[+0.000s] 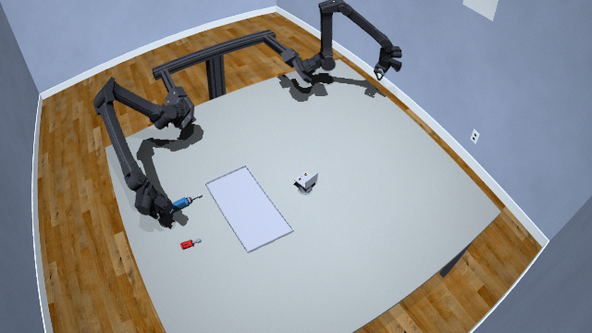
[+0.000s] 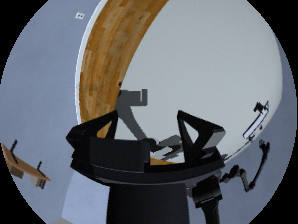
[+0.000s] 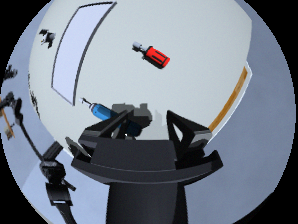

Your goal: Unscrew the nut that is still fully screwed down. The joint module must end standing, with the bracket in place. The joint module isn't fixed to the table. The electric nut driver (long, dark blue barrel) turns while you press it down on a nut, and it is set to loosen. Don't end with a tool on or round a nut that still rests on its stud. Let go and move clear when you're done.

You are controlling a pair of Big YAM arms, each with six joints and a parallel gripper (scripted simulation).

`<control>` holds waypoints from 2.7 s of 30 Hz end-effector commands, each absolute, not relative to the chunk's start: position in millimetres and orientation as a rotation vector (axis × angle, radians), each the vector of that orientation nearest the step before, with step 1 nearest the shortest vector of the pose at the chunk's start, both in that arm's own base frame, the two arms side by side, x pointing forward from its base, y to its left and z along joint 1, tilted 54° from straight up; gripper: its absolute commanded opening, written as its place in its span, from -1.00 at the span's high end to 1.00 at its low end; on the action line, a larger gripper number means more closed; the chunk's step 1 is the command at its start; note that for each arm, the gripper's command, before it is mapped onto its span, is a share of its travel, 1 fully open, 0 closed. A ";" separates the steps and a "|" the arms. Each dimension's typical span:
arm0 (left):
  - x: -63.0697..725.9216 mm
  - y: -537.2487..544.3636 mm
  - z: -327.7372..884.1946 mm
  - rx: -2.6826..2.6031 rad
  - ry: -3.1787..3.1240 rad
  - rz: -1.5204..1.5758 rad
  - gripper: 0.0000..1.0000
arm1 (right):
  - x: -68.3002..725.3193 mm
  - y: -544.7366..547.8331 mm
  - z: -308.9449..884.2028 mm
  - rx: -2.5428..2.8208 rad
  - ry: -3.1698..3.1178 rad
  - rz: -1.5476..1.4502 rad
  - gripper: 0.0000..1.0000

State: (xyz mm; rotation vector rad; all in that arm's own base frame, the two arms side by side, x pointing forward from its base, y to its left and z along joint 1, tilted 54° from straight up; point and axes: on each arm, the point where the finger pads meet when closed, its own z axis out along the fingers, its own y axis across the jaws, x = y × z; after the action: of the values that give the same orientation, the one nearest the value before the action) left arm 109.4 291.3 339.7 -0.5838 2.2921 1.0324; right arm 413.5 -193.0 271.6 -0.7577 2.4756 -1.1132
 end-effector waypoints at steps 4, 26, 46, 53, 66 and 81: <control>109.5 291.5 355.2 -0.576 2.265 1.057 -1.00 | 414.1 -197.9 299.8 -0.576 2.422 -1.119 -0.30; 109.5 291.5 355.2 -0.576 2.265 1.057 -1.00 | 398.4 -199.5 267.1 -0.161 2.437 -1.010 -0.30; 109.5 291.5 355.2 -0.576 2.265 1.057 -1.00 | 387.4 -201.4 249.0 0.223 2.371 -0.905 -0.30; 109.5 291.5 355.2 -0.576 2.265 1.057 -1.00 | 388.6 -202.8 253.6 0.349 2.318 -0.866 -0.30; 109.5 291.5 355.2 -0.576 2.265 1.057 -1.00 | 375.9 -202.5 231.1 0.582 2.254 -0.791 -0.30; 109.5 291.5 355.2 -0.576 2.265 1.057 -1.00 | 367.5 -203.6 219.4 0.807 2.150 -0.712 -0.30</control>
State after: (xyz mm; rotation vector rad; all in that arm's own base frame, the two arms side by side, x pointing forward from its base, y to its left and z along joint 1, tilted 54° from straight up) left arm 109.4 291.3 339.7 -0.5838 2.2921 1.0324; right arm 371.0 -199.6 209.1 0.6967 2.2428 -0.7525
